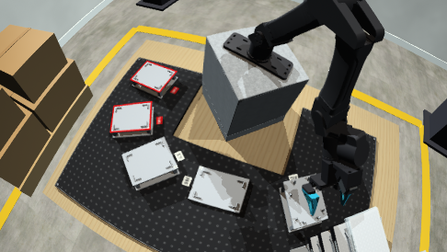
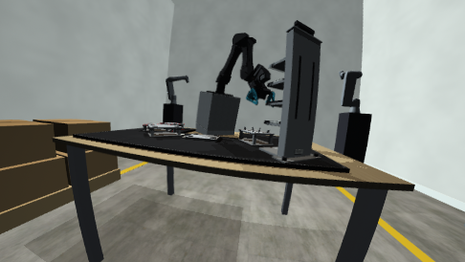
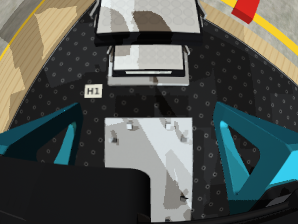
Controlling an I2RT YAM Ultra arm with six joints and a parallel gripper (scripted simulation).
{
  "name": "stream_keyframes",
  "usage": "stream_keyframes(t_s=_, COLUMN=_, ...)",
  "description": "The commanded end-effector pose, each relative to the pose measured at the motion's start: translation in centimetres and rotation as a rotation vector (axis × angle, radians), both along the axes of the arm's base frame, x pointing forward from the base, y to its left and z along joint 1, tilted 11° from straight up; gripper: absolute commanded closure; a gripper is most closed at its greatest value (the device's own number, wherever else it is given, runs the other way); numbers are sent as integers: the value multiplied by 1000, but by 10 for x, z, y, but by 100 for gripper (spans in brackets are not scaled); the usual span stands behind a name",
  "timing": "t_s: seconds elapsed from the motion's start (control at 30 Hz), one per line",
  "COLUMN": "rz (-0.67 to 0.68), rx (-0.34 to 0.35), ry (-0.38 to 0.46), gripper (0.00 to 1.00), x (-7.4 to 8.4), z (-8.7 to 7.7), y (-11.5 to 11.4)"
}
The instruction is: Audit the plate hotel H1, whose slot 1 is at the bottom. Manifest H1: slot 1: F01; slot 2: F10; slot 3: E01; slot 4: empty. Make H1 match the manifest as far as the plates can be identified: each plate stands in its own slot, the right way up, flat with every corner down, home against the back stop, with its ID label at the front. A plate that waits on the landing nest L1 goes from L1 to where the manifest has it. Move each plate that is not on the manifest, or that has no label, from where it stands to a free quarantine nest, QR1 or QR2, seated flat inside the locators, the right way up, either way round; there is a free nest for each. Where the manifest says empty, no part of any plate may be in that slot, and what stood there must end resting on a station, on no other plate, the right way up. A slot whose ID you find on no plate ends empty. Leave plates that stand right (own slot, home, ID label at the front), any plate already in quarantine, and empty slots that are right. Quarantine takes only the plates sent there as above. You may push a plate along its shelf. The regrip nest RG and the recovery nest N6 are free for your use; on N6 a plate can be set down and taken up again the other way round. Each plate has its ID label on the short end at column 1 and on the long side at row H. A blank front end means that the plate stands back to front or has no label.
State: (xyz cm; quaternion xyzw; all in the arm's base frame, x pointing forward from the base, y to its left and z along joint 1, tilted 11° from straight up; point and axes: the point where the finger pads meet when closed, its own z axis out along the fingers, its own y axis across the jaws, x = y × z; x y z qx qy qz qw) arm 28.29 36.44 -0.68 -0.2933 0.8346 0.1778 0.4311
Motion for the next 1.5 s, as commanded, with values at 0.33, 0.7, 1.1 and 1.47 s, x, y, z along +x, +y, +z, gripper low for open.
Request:
stream_keyframes(t_s=0.33, rz=0, rx=12, ry=-9, gripper=0, x=2, z=5, y=2)
stream_keyframes(t_s=0.7, rz=0, rx=12, ry=-9, gripper=0, x=2, z=5, y=2)
stream_keyframes(t_s=1.1, rz=0, rx=12, ry=-9, gripper=0, x=2, z=5, y=2)
stream_keyframes(t_s=1.47, rz=0, rx=12, ry=-9, gripper=0, x=-2, z=4, y=-1)
